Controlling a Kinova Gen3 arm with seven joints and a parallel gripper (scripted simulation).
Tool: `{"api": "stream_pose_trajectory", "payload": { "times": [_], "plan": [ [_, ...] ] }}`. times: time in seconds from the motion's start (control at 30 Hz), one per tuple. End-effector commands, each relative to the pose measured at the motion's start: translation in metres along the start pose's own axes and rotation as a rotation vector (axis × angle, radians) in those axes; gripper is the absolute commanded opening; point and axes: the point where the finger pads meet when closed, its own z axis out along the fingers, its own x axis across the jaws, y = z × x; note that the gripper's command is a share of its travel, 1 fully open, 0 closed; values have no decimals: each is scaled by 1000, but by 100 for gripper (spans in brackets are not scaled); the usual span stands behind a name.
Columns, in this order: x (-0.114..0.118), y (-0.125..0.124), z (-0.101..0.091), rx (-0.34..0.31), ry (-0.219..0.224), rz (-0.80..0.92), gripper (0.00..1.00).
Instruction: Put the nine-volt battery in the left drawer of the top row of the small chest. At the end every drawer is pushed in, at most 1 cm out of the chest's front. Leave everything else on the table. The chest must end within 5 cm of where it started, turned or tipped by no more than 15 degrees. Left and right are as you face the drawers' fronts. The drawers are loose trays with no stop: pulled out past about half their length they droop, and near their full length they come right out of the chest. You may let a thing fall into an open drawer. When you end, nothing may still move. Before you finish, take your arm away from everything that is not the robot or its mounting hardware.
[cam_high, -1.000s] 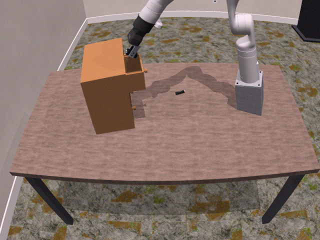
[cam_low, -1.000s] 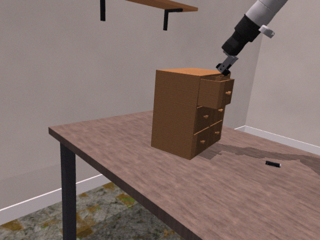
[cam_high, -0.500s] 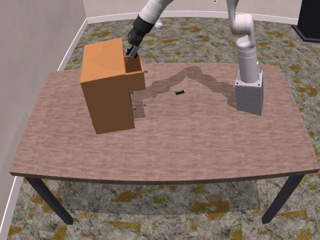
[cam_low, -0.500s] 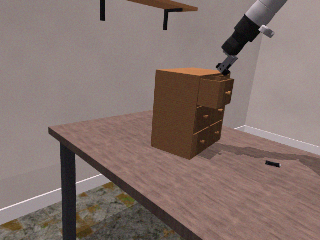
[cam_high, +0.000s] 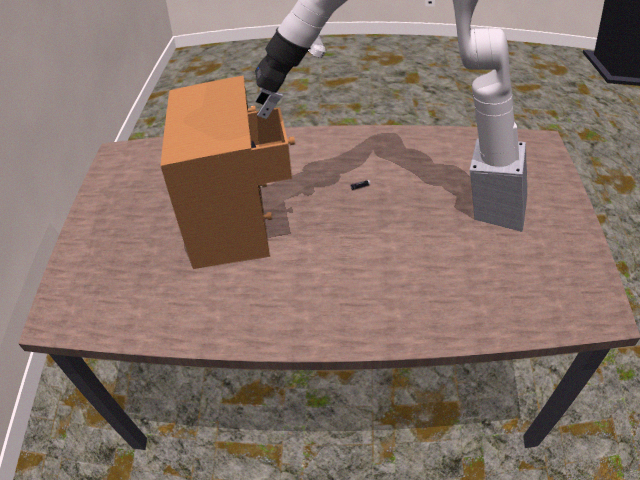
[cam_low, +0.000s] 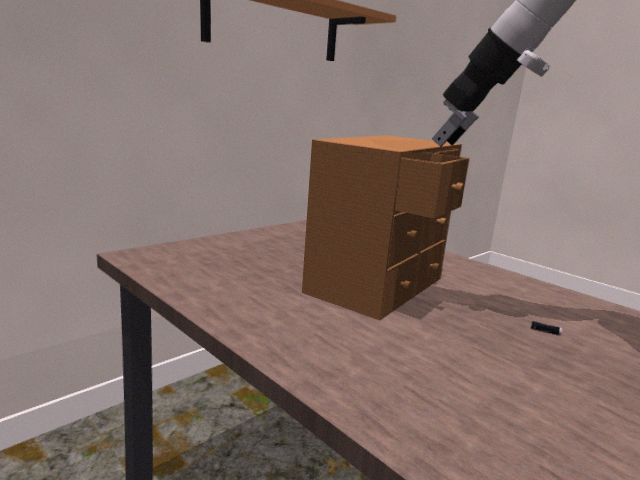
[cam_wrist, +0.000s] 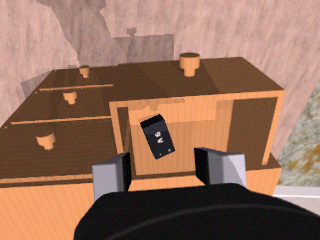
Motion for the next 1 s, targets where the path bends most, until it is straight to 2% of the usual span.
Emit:
{"api": "stream_pose_trajectory", "payload": {
  "times": [0.0, 0.97],
  "plan": [
    [0, 1, 0, -1, 0, 0, 100],
    [0, -2, -2, -1, 0, 0, 100]
  ]
}}
